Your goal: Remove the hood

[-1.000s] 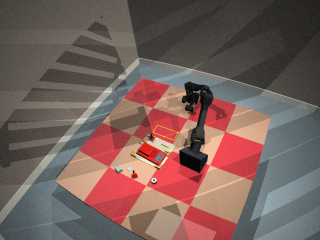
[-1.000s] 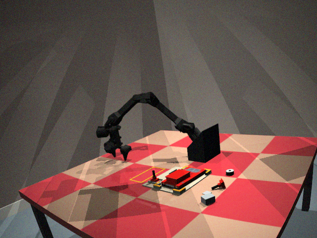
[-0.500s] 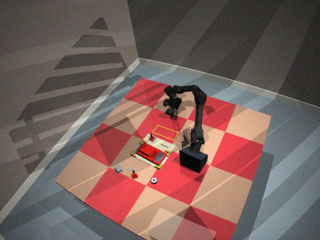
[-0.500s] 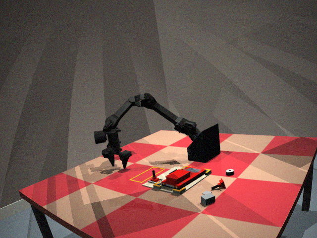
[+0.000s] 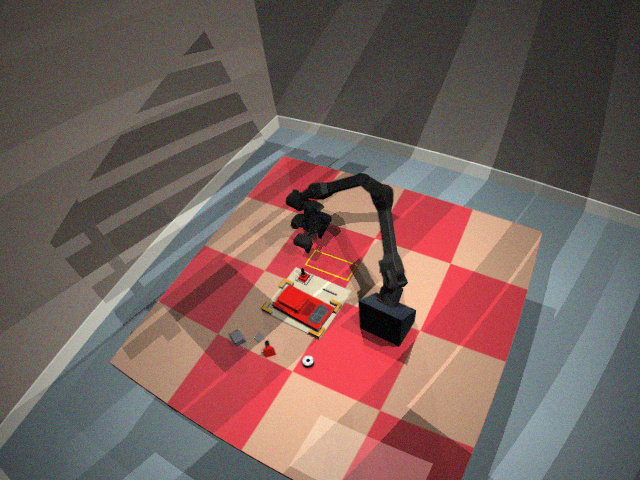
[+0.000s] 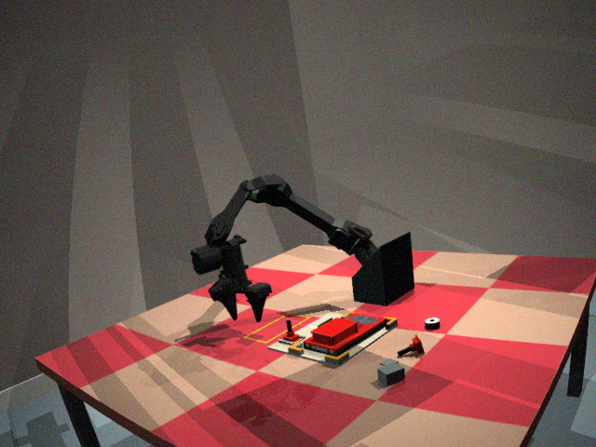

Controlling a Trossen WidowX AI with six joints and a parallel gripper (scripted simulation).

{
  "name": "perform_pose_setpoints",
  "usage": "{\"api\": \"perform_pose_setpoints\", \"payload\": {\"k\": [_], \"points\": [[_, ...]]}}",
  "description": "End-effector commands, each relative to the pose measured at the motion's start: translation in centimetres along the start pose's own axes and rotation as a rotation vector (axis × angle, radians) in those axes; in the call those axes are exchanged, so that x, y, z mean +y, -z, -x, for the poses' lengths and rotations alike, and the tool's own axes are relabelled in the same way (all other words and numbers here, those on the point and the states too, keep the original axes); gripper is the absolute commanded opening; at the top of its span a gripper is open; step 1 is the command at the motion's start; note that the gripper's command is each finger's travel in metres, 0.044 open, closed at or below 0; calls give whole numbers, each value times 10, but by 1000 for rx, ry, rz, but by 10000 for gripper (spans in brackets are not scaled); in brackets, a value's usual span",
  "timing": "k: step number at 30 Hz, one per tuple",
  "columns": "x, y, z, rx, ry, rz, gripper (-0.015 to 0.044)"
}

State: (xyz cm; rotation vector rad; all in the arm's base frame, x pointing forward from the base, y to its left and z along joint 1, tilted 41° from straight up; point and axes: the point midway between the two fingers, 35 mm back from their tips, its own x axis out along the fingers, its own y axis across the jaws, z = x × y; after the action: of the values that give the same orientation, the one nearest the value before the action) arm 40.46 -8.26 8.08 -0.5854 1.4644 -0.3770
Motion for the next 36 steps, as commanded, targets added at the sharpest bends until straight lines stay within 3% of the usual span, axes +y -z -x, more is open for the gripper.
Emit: {"api": "perform_pose_setpoints", "payload": {"k": [1, 11, 22, 36], "points": [[46, -2, 4, 10, -42, 16, 440], [140, 5, 17, 35, -25, -14, 440], [253, 50, 32, 25, 82, -79, 440], [258, 54, 29, 22, 89, -83, 440]]}}
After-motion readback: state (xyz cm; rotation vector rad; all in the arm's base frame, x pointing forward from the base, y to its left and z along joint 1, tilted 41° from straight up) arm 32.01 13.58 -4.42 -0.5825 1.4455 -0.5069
